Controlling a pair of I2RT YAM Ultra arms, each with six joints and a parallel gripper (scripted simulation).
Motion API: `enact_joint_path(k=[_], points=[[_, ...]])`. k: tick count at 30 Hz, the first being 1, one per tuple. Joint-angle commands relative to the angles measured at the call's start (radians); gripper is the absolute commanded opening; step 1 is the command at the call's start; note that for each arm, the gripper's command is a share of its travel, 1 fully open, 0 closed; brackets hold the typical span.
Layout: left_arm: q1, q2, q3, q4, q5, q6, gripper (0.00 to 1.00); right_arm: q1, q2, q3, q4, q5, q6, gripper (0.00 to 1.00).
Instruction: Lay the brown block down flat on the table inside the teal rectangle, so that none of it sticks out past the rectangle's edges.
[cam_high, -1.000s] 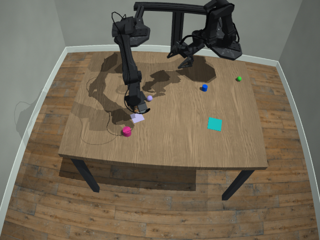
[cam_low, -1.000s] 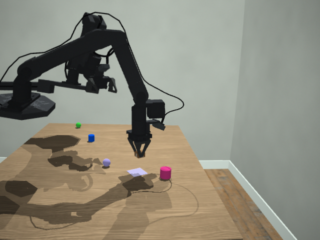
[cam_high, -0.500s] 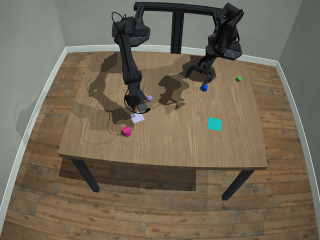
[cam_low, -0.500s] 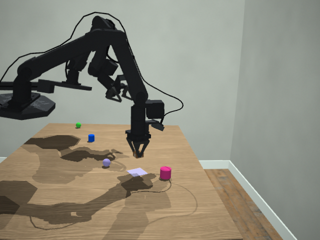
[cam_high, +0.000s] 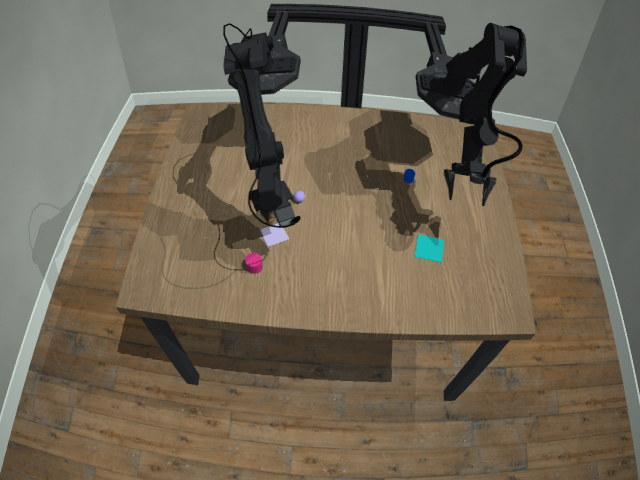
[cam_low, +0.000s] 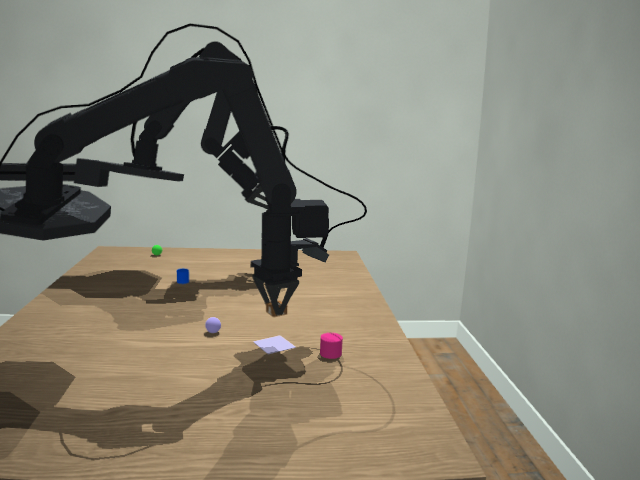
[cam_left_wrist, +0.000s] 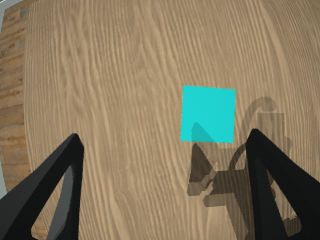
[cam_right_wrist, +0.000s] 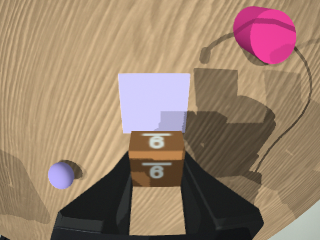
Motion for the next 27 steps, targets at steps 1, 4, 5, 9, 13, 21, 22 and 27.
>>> enact_joint_path(k=[1, 4, 5, 9, 13, 21, 22, 27], points=[[0.049, -0.032, 0.023, -0.057, 0.047, 0.026, 1.00, 0.004, -0.005, 0.000, 0.000, 0.001, 0.004, 0.27], [0.091, -0.035, 0.032, -0.077, 0.056, 0.032, 1.00, 0.004, -0.005, 0.000, 0.000, 0.001, 0.004, 0.27], [0.116, -0.036, 0.033, -0.082, 0.059, 0.034, 1.00, 0.004, -0.005, 0.000, 0.000, 0.001, 0.004, 0.27], [0.160, -0.038, 0.037, -0.092, 0.064, 0.037, 1.00, 0.004, -0.005, 0.000, 0.000, 0.001, 0.004, 0.27], [0.162, -0.040, 0.038, -0.082, 0.064, 0.037, 1.00, 0.004, -0.005, 0.000, 0.012, 0.008, 0.019, 0.27], [0.162, -0.040, 0.039, -0.082, 0.064, 0.036, 1.00, 0.084, -0.072, -0.097, 0.031, 0.022, 0.169, 0.27], [0.162, -0.040, 0.039, -0.082, 0.064, 0.036, 1.00, 0.116, -0.092, -0.128, 0.008, 0.026, 0.205, 0.27], [0.162, -0.030, 0.028, -0.083, 0.056, 0.030, 1.00, 0.288, -0.190, -0.252, -0.021, 0.034, 0.368, 0.27]])
